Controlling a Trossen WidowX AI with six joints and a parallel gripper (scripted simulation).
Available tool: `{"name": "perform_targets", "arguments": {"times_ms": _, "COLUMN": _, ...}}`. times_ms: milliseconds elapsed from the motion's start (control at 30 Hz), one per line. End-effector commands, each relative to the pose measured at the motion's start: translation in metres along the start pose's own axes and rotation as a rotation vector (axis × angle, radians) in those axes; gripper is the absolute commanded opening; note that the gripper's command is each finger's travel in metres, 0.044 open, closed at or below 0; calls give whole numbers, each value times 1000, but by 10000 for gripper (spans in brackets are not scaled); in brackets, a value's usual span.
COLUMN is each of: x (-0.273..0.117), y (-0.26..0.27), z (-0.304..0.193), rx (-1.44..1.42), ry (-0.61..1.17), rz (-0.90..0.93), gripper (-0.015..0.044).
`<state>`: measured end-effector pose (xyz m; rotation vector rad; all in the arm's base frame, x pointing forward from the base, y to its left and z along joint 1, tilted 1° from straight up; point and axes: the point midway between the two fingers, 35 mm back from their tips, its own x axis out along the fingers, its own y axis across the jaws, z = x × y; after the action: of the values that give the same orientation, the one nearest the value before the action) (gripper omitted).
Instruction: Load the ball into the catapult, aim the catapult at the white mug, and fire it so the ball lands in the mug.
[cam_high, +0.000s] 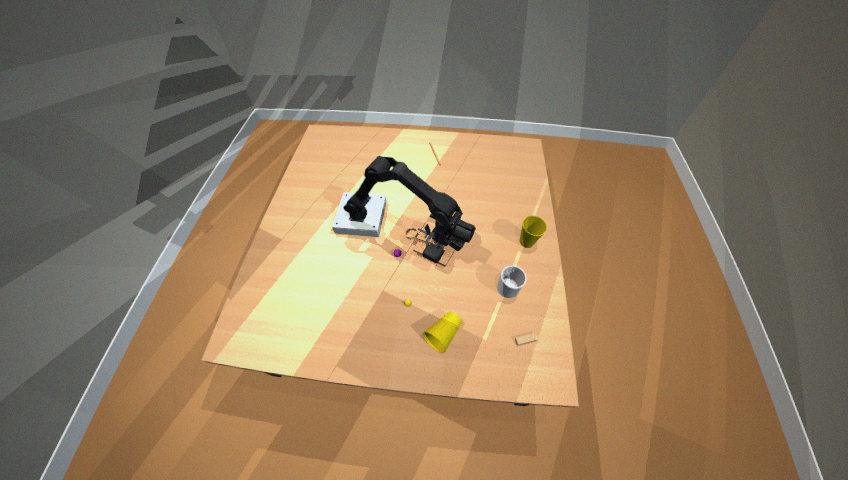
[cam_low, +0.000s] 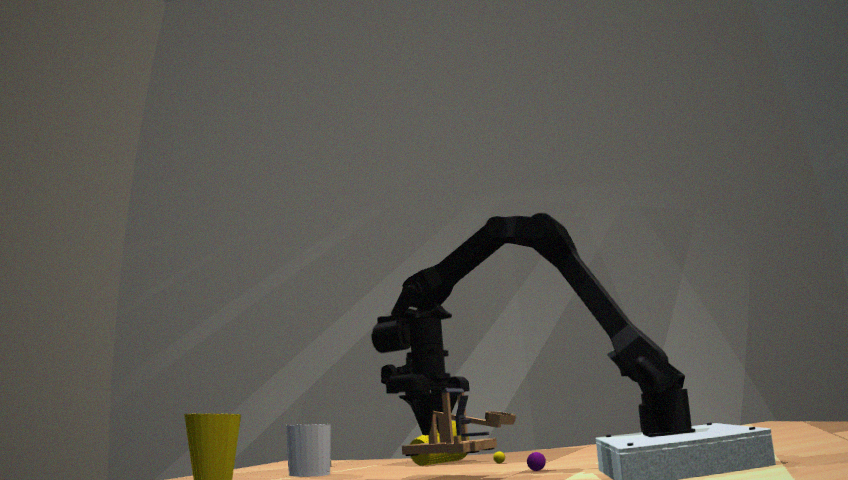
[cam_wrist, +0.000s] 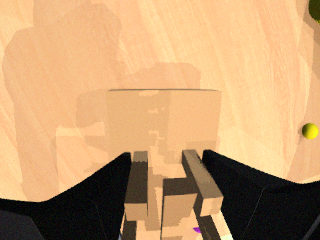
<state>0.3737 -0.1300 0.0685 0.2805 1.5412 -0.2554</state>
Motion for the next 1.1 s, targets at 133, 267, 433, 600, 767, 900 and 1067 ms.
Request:
{"name": "perform_targets", "arguments": {"times_ms": 133, "x": -1, "y": 3, "z": 4, "rx": -21, "ry": -11, "rz": 2, "gripper": 0}}
{"name": "perform_targets", "arguments": {"times_ms": 267, "x": 6, "y": 3, "z": 4, "rx": -21, "ry": -11, "rz": 2, "gripper": 0}}
{"name": "perform_targets", "arguments": {"times_ms": 433, "x": 14, "y": 3, "z": 5, "rx": -21, "ry": -11, "rz": 2, "gripper": 0}}
{"name": "perform_targets", "arguments": {"times_ms": 600, "x": 22, "y": 4, "z": 5, "rx": -21, "ry": -11, "rz": 2, "gripper": 0}}
{"name": "perform_targets", "arguments": {"times_ms": 767, "x": 30, "y": 4, "z": 5, "rx": -21, "ry": -11, "rz": 2, "gripper": 0}}
{"name": "perform_targets", "arguments": {"times_ms": 900, "x": 37, "y": 4, "z": 5, "rx": -21, "ry": -11, "rz": 2, "gripper": 0}}
{"name": "perform_targets", "arguments": {"times_ms": 1067, "x": 41, "y": 3, "z": 4, "rx": -20, "ry": -5, "rz": 0, "gripper": 0}}
